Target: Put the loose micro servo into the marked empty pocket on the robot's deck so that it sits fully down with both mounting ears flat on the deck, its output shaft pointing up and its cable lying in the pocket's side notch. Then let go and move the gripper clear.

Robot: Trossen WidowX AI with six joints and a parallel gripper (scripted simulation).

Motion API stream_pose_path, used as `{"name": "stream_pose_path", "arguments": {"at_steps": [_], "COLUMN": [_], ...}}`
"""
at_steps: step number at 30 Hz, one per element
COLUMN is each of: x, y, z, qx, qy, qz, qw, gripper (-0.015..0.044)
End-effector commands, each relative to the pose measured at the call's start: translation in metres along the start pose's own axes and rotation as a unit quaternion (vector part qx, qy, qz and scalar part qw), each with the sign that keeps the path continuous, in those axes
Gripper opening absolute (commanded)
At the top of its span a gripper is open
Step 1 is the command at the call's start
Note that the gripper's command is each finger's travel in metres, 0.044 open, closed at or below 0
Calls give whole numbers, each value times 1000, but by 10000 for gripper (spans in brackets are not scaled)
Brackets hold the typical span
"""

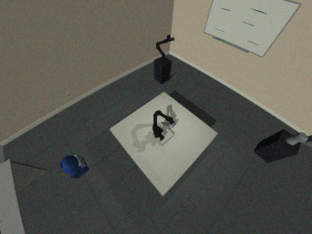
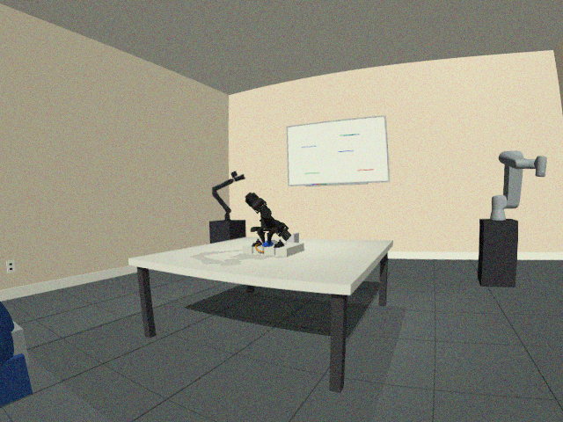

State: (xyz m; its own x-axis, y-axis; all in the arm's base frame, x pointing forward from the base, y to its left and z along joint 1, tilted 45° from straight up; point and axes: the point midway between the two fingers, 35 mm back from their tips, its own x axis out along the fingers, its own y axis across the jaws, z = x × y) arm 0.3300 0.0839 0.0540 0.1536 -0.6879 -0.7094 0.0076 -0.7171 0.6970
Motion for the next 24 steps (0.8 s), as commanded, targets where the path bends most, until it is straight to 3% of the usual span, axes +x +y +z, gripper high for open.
{"name": "stream_pose_path", "arguments": {"at_steps": [1,6,13,24], "x": [3,8,7,-28], "y": [0,0,0,2], "z": [0,0,0,2], "qx": [-4,-4,-4,-4], "qy": [3,3,3,3], "qz": [1,1,1,1], "qw": [1000,1000,1000,1000], "gripper": [0,0,184,187]}}
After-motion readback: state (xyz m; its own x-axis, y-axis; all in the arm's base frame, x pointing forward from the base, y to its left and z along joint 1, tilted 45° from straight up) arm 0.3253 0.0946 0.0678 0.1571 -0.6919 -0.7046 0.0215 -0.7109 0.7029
